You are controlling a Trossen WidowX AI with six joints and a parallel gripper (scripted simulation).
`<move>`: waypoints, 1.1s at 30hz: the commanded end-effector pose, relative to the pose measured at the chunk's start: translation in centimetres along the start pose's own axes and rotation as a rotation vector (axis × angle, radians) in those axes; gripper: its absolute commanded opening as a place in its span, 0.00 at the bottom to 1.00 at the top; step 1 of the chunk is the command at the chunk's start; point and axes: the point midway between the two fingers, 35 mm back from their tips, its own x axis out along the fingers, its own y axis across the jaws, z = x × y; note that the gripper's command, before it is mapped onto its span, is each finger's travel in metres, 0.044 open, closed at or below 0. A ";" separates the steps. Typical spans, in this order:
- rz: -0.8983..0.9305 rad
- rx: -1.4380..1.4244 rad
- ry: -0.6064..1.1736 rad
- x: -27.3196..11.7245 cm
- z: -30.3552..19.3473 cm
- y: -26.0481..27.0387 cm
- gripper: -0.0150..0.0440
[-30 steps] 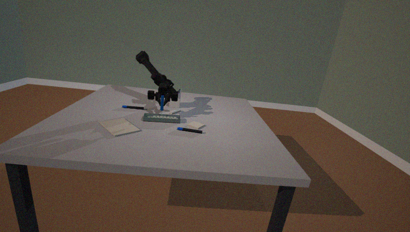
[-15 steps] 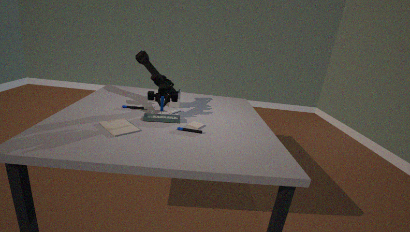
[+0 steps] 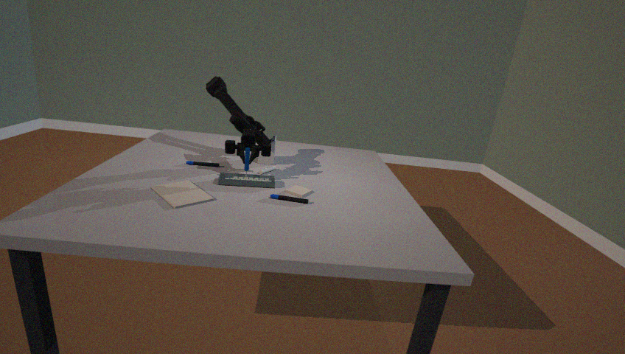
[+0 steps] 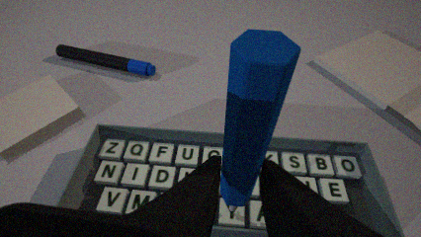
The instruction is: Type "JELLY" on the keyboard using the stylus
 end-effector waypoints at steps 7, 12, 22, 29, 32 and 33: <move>0.008 -0.009 0.002 0.2 -0.5 0.2 0.39; 0.008 -0.009 0.002 0.3 -0.7 0.2 0.39; 0.007 -0.009 0.002 0.5 -1.0 0.2 0.39; 0.007 -0.009 0.002 0.3 -0.7 0.2 0.39; 0.008 -0.009 0.002 0.3 -0.6 0.2 0.39; 0.008 -0.009 0.002 0.2 -0.5 0.2 0.39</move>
